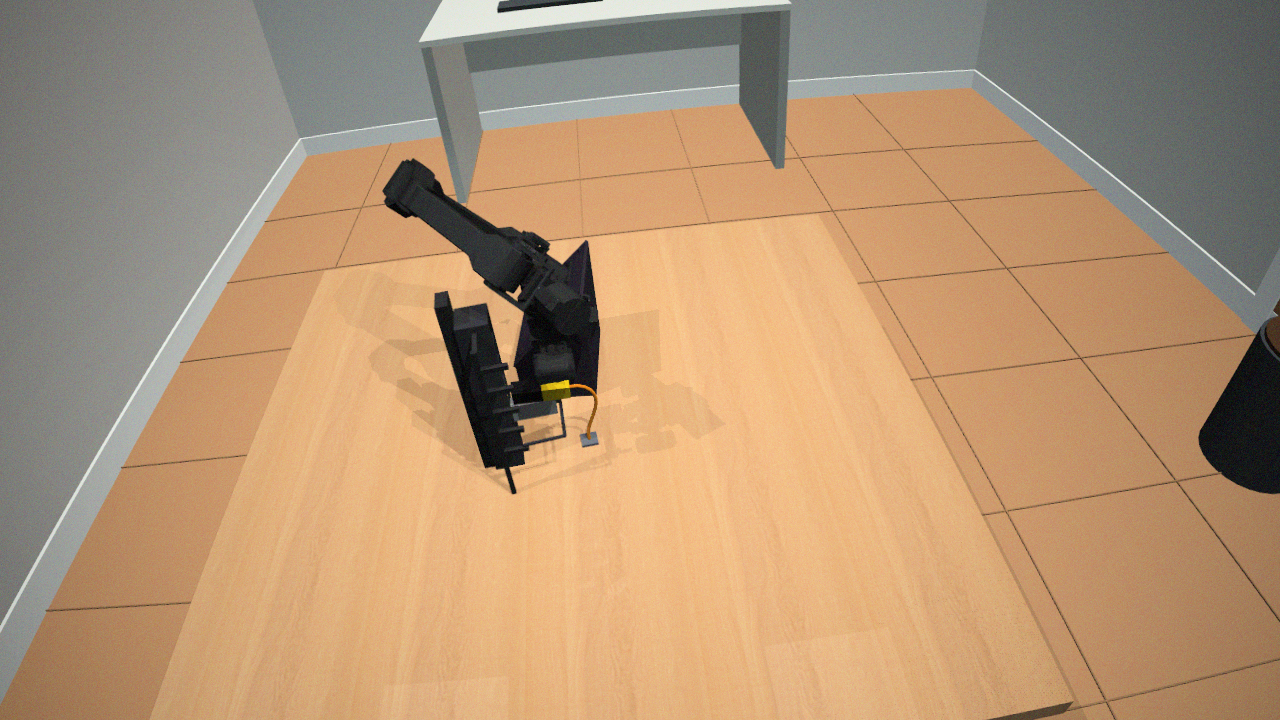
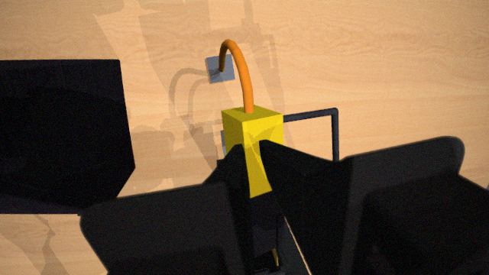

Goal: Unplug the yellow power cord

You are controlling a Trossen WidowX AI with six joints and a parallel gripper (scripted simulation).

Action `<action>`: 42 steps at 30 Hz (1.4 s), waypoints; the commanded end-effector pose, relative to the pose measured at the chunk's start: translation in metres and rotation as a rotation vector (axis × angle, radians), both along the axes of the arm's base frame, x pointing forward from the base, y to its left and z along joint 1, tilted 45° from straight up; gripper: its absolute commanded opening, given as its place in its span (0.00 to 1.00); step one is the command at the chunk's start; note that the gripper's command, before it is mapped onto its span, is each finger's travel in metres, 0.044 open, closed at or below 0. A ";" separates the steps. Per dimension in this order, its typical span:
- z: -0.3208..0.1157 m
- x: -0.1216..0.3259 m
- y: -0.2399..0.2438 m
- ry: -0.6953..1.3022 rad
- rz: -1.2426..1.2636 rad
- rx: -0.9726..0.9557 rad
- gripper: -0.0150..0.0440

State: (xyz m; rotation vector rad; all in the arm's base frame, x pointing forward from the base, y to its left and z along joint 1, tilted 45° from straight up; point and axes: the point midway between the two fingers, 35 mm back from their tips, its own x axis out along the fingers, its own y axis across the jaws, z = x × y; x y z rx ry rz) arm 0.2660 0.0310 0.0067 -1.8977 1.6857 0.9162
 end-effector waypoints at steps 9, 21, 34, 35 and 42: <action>-0.007 -0.002 0.006 0.008 -0.007 0.001 0.25; -0.010 -0.002 0.011 0.015 -0.005 -0.006 0.48; -0.028 -0.007 0.041 0.015 -0.004 -0.001 1.00; -0.034 -0.010 0.050 0.015 -0.004 -0.001 1.00; -0.042 -0.014 0.063 0.014 -0.005 -0.002 1.00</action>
